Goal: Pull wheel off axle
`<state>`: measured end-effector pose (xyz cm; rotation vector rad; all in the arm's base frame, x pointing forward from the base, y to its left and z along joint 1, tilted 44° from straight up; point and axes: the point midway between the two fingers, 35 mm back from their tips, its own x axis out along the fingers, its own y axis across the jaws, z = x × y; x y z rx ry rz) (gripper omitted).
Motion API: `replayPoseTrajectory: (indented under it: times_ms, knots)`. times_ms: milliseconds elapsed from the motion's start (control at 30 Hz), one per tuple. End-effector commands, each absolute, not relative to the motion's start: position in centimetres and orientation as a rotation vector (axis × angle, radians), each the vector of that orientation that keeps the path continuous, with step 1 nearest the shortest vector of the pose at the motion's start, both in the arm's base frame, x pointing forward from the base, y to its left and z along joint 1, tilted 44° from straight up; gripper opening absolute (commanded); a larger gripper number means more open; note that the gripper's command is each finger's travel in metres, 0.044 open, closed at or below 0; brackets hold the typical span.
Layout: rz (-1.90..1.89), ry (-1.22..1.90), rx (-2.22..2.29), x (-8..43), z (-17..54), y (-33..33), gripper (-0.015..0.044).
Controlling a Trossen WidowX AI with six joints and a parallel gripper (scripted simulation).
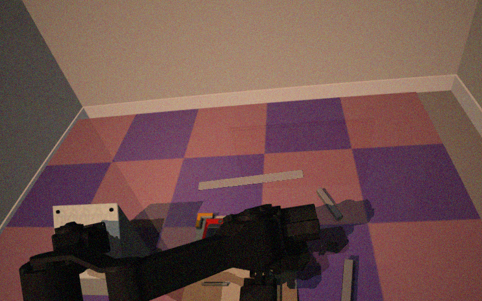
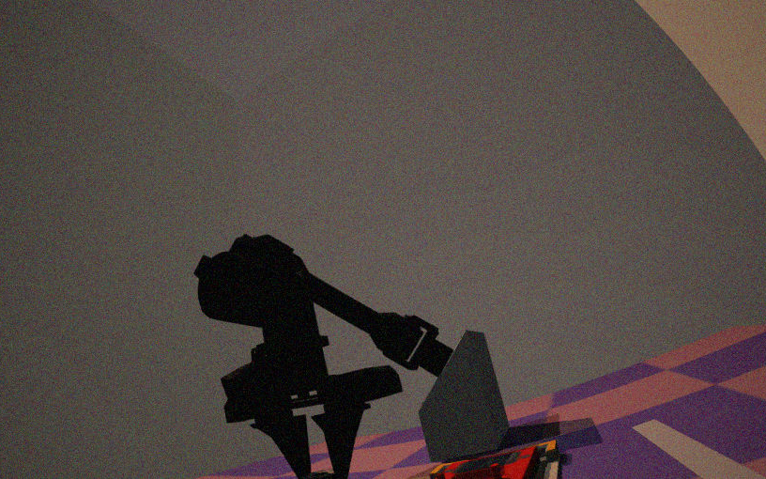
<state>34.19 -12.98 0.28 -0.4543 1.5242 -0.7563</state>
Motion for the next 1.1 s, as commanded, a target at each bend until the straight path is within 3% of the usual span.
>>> replayPoseTrajectory:
  times_ms: [0, 1067]
  knots:
    - [-0.750, 1.511, -0.460, 34.5, 0.8, -12.4, 0.0000]
    - [-0.748, 1.510, -0.462, 34.6, 2.4, -10.9, 0.0000]
